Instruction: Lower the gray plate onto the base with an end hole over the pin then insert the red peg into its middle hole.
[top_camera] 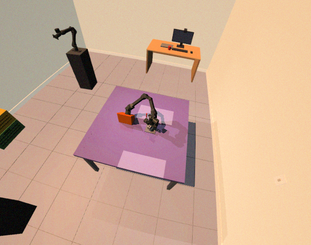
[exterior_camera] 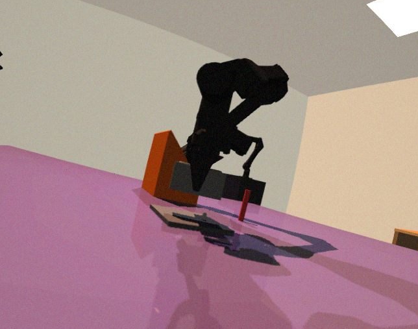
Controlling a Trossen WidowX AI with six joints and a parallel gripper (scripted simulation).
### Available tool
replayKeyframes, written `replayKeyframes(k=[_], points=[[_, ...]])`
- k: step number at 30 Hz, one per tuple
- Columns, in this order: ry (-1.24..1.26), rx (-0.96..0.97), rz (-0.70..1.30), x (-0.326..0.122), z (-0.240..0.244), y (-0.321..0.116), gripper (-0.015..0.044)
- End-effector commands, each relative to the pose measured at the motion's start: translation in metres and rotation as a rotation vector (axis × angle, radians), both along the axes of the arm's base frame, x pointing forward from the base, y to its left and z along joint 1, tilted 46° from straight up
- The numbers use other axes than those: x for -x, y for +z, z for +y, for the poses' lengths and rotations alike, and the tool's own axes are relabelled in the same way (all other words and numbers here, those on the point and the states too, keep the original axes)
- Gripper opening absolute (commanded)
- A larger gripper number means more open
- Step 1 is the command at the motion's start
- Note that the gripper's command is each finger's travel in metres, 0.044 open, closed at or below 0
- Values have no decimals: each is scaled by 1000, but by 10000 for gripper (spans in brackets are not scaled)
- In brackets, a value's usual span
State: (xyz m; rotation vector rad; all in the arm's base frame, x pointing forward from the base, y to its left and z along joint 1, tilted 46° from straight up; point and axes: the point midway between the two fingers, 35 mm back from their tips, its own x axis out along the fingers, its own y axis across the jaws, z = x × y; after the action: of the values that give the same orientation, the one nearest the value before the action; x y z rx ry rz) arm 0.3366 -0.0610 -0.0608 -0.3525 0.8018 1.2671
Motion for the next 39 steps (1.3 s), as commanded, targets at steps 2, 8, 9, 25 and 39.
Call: replayKeyframes(k=[2,8,9,25,39], points=[[0,4,-3,0,-2,-2,0],[0,4,-3,-1,7,-11,0],[0,4,-3,-1,8,-12,0],[0,3,-3,-3,23,-26,0],[4,6,-2,-3,22,-26,105]])
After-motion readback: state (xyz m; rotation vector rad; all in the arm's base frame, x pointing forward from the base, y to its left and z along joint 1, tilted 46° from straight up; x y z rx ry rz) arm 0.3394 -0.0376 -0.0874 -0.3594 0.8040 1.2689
